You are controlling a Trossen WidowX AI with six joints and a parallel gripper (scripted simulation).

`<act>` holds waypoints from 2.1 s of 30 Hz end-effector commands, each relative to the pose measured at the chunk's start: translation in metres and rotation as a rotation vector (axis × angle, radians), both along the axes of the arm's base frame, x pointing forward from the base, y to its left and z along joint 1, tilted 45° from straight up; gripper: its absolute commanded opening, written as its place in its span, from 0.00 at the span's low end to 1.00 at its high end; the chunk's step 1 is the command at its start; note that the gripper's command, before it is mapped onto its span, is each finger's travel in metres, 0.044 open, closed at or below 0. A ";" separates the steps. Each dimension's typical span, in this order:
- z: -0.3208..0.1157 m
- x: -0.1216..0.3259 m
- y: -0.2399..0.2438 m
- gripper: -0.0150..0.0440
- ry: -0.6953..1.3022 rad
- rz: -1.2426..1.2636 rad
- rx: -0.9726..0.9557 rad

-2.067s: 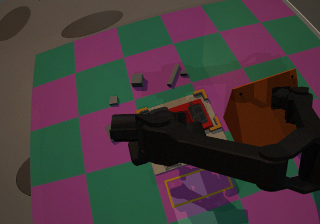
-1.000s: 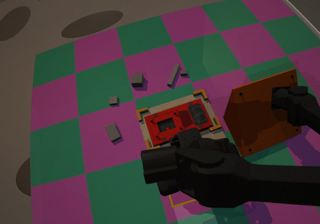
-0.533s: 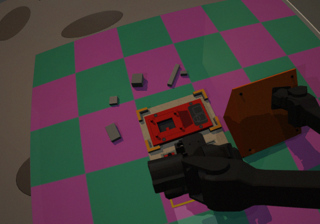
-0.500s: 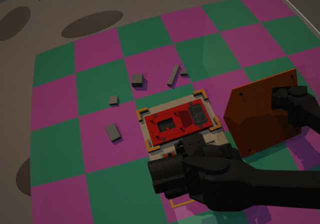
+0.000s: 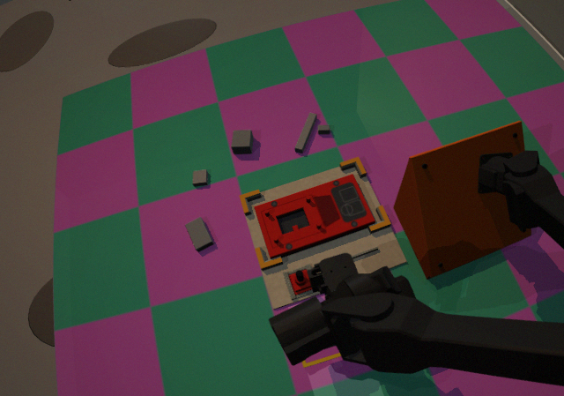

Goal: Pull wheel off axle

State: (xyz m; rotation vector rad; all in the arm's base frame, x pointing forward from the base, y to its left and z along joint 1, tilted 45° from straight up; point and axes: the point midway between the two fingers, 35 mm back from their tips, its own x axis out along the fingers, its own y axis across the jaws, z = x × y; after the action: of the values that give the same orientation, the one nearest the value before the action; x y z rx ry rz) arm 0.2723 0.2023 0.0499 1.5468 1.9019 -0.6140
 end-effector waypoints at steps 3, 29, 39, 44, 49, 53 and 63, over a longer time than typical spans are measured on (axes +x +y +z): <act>-0.016 -0.008 0.013 0.25 0.013 -0.004 -0.002; 0.030 0.003 -0.030 0.76 0.012 -0.004 -0.005; 0.033 -0.065 -0.105 1.00 0.017 -0.004 -0.010; 0.033 -0.065 -0.105 1.00 0.017 -0.004 -0.010; 0.033 -0.065 -0.105 1.00 0.017 -0.004 -0.010; 0.033 -0.065 -0.105 1.00 0.017 -0.004 -0.010; 0.033 -0.065 -0.105 1.00 0.017 -0.004 -0.010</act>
State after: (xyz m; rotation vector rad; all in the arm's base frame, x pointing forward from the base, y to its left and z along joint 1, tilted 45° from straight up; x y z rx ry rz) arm 0.2090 0.0973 0.0842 1.5512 1.9027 -0.6391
